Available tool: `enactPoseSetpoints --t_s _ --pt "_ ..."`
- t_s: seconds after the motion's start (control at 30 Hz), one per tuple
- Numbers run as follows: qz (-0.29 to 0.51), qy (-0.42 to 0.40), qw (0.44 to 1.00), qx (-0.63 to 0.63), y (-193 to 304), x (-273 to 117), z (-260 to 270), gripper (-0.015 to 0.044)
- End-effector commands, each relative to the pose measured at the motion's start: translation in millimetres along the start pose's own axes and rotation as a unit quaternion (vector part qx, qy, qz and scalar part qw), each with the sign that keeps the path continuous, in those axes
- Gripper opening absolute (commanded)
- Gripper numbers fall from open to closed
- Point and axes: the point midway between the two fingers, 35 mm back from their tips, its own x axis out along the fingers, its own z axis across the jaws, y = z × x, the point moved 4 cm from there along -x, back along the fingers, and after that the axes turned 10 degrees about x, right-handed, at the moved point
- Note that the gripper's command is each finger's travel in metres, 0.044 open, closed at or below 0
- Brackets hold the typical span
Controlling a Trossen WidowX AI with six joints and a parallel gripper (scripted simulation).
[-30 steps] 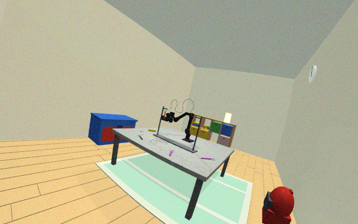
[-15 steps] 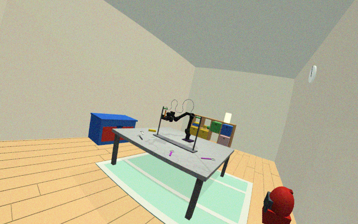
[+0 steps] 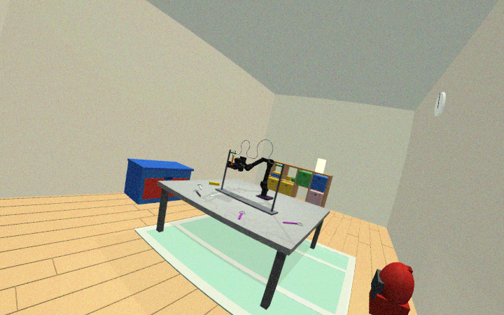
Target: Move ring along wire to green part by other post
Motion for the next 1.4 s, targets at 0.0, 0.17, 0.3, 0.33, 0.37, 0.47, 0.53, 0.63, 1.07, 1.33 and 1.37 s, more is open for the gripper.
enactPoseSetpoints --t_s 0.0,0.17,0.3,0.33,0.37,0.47,0.53,0.63,1.07,1.33,1.37 --pt "0.001 0.001 1.000 -0.001 1 0 4 -0.0150" --pt "0.001 0.001 1.000 -0.001 2 0 9 -0.0150" --pt "0.001 0.000 1.000 -0.001 3 0 13 -0.0150" --pt "0.001 0.000 1.000 0.000 3 0 14 -0.0150" --pt "0.001 0.000 1.000 0.000 3 0 15 -0.0150" --pt "0.001 0.000 1.000 0.001 4 0 18 -0.0150" --pt "0.001 0.000 1.000 0.002 4 0 21 -0.0150" --pt "0.001 0.000 1.000 0.004 5 0 24 -0.0150" --pt "0.001 0.000 0.999 0.034 8 0 44 -0.0150" --pt "0.002 0.000 0.997 0.076 10 0 62 -0.0150" --pt "0.002 0.000 0.997 0.082 10 0 64 -0.0150"
